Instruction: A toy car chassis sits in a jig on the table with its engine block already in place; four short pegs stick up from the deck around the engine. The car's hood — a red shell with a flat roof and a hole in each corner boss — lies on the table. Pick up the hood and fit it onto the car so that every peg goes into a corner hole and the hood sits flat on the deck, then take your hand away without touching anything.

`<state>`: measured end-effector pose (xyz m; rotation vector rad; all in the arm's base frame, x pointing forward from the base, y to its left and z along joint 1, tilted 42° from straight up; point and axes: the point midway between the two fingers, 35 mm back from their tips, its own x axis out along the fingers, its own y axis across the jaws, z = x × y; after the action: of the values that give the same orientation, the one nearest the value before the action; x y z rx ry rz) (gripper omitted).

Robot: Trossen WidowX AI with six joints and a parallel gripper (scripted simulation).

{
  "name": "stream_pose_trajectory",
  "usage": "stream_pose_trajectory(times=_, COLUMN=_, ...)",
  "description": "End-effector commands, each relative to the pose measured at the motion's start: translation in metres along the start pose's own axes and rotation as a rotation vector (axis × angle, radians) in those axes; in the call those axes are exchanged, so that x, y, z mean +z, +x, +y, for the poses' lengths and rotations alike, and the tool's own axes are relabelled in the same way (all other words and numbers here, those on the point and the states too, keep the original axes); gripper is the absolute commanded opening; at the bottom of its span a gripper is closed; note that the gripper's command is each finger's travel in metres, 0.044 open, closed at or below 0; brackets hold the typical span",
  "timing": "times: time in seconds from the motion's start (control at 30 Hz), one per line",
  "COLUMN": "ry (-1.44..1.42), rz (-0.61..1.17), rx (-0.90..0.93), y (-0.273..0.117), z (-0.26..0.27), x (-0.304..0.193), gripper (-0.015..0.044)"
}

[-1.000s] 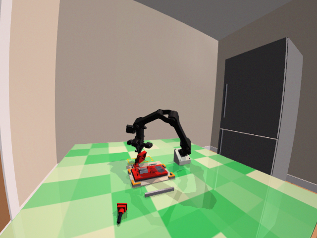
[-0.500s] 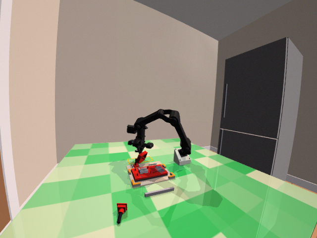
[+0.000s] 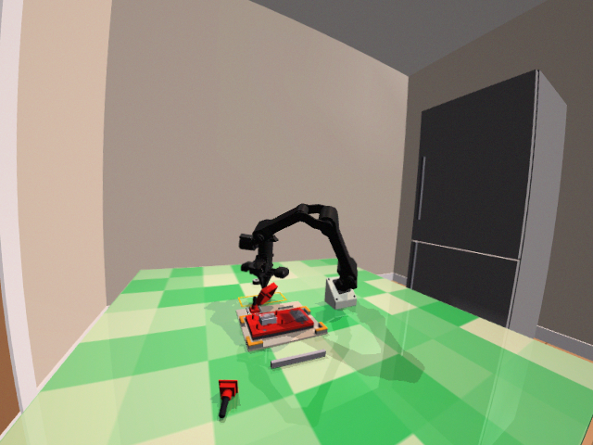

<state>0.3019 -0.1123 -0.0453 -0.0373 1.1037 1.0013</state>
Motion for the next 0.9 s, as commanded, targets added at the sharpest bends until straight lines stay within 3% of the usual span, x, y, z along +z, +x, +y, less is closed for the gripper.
stream_pose_trajectory(times=0.0, ry=0.005, rz=-0.004, rx=0.002, y=0.001, z=0.003, x=0.000, gripper=0.0000)
stream_pose_trajectory(times=0.17, ry=0.006, rz=-0.004, rx=0.001, y=-0.009, z=0.002, x=0.000, gripper=0.0000)
stream_pose_trajectory(times=0.43, ry=0.006, rz=-0.002, rx=0.001, y=-0.078, z=0.001, x=-0.001, gripper=0.0000)
stream_pose_trajectory(times=0.87, ry=0.012, rz=-0.011, rx=-0.013, y=-0.074, z=-0.002, x=-0.001, gripper=0.0000)
